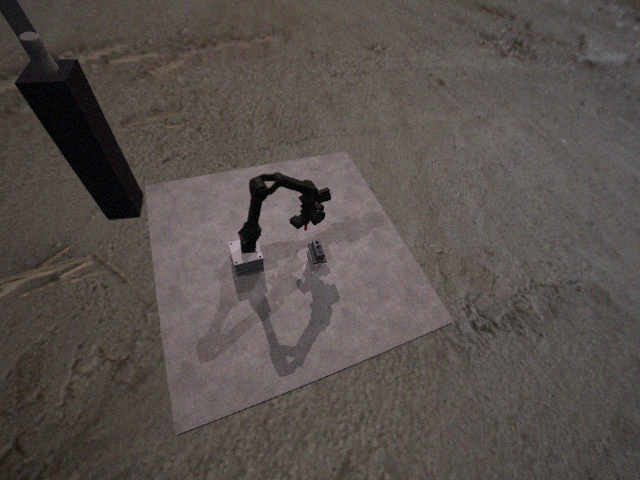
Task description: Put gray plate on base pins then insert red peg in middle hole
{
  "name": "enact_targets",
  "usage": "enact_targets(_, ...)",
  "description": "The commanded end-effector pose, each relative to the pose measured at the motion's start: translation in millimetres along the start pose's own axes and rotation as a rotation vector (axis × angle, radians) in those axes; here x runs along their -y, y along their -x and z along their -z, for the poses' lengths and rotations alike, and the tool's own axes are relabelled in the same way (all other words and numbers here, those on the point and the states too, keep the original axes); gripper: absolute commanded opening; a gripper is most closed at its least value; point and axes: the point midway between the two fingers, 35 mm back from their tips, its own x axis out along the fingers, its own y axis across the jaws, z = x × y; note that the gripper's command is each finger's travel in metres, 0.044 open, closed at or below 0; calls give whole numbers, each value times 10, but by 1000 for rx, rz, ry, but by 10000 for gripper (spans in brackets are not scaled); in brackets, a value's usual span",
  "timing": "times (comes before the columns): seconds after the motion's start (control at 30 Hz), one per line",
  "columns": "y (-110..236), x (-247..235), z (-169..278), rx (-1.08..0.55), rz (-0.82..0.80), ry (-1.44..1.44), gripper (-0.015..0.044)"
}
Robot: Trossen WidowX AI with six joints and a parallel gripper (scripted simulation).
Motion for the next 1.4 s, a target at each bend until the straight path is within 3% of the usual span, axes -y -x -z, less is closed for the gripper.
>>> enact_targets(0.0, -28, -1, -104, -5, 12, 1, 0)
enact_targets(1.1, -37, 164, -1127, -2, 13, 0, 0)
enact_targets(1.37, -37, 182, -1177, -2, 13, 0, 0)
